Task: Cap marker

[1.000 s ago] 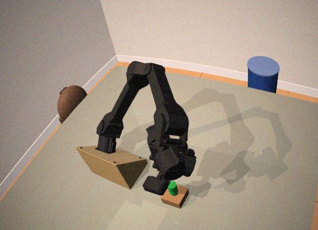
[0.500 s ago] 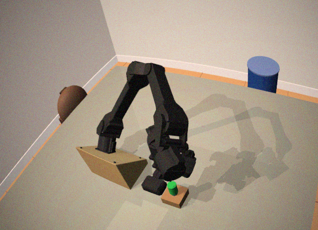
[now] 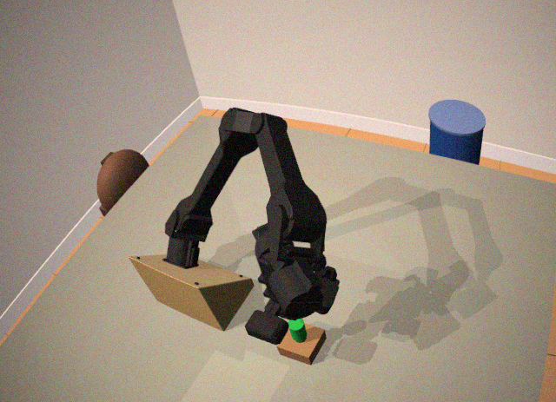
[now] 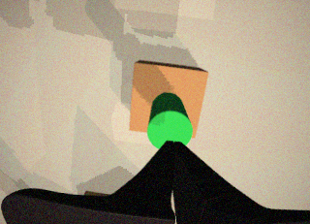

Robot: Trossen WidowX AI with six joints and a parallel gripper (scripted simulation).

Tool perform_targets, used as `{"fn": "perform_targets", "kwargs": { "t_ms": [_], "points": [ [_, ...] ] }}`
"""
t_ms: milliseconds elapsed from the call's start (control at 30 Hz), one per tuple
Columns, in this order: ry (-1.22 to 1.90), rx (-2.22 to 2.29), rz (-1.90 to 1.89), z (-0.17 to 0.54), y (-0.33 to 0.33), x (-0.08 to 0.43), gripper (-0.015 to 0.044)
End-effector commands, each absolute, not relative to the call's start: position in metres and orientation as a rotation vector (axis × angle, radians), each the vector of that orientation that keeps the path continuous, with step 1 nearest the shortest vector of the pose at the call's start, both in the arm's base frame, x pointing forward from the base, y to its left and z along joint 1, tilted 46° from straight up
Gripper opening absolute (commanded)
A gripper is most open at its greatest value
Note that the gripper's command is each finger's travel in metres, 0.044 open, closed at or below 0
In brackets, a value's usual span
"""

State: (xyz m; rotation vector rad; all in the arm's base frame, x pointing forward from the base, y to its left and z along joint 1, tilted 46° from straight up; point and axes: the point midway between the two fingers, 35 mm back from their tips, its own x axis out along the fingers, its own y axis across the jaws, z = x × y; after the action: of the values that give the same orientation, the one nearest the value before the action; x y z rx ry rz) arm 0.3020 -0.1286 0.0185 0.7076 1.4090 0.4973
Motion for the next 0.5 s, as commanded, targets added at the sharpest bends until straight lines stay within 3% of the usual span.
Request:
{"fn": "perform_targets", "kwargs": {
  "t_ms": [0,467],
  "points": [
    [1.407,0.715,0.496,0.015,-0.124,0.303,0.0000],
    [1.407,0.715,0.496,0.001,-0.111,0.305,0.0000]
  ]
}}
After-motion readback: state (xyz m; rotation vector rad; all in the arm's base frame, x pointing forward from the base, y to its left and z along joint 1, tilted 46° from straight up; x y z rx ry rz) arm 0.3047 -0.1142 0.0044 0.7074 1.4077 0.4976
